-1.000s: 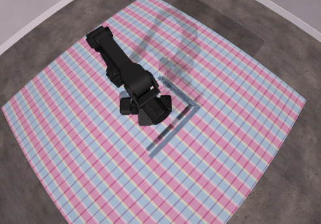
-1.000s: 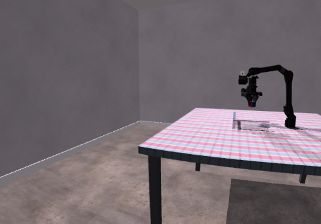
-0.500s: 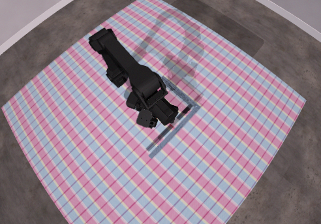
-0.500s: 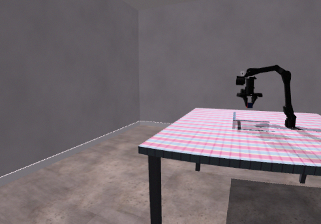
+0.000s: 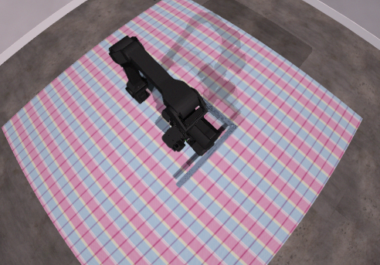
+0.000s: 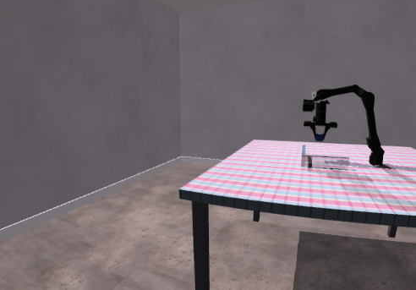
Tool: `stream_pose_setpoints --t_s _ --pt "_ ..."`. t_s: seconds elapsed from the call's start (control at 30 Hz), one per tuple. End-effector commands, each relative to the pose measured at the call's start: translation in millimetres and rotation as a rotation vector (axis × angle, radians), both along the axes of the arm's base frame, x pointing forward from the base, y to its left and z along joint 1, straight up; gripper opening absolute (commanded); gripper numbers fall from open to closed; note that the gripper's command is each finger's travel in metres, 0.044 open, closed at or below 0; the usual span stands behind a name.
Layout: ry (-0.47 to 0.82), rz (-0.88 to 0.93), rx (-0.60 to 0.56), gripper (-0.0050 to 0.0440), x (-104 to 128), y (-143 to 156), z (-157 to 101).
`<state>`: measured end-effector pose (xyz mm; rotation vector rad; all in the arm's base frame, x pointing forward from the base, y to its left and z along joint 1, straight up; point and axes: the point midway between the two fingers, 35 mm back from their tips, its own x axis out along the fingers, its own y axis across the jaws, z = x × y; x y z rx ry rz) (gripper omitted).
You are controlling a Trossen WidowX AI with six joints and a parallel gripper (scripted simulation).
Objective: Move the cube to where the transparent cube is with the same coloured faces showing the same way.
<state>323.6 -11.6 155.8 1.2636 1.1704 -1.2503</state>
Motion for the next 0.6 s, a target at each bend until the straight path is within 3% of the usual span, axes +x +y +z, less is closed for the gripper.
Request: stream_pose_setpoints --t_s 0.0,0.57 --pt "-0.029 -0.115 -0.001 0.0 9 4 5" --pt "-0.028 -0.635 0.015 0.0 28 19 -4"
